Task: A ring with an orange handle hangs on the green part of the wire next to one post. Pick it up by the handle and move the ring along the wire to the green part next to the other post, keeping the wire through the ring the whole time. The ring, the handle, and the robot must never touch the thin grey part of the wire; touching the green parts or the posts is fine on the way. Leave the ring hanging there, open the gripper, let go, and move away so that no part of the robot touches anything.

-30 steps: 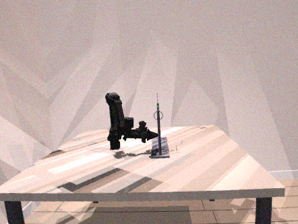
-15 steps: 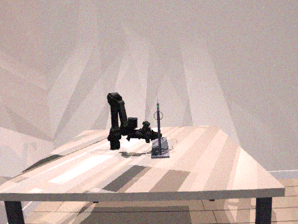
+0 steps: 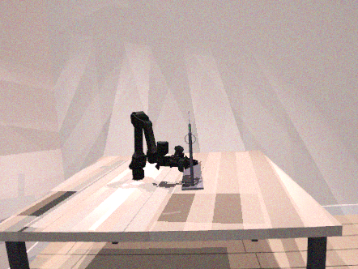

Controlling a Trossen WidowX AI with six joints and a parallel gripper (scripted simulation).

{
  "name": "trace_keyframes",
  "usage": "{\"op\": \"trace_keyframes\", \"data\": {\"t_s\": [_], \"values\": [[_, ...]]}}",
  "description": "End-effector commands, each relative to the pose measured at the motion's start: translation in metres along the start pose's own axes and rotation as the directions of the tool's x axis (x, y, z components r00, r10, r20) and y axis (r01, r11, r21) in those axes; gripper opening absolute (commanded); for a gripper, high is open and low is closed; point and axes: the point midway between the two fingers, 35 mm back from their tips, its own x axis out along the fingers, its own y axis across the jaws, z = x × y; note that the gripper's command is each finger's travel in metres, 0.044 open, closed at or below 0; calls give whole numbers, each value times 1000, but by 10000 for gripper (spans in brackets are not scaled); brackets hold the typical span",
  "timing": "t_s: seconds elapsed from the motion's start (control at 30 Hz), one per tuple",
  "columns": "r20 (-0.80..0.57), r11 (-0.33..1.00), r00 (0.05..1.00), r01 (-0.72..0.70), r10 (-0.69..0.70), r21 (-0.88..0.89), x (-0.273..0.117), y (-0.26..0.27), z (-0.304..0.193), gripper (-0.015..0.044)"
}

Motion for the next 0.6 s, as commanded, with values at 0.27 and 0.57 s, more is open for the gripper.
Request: {"op": "trace_keyframes", "data": {"t_s": [0.27,0.57], "values": [[1,1000,1000,3,-3,5,1,-1,0,160],[-1,1000,1000,-1,1,1,1,0,0,22]]}}
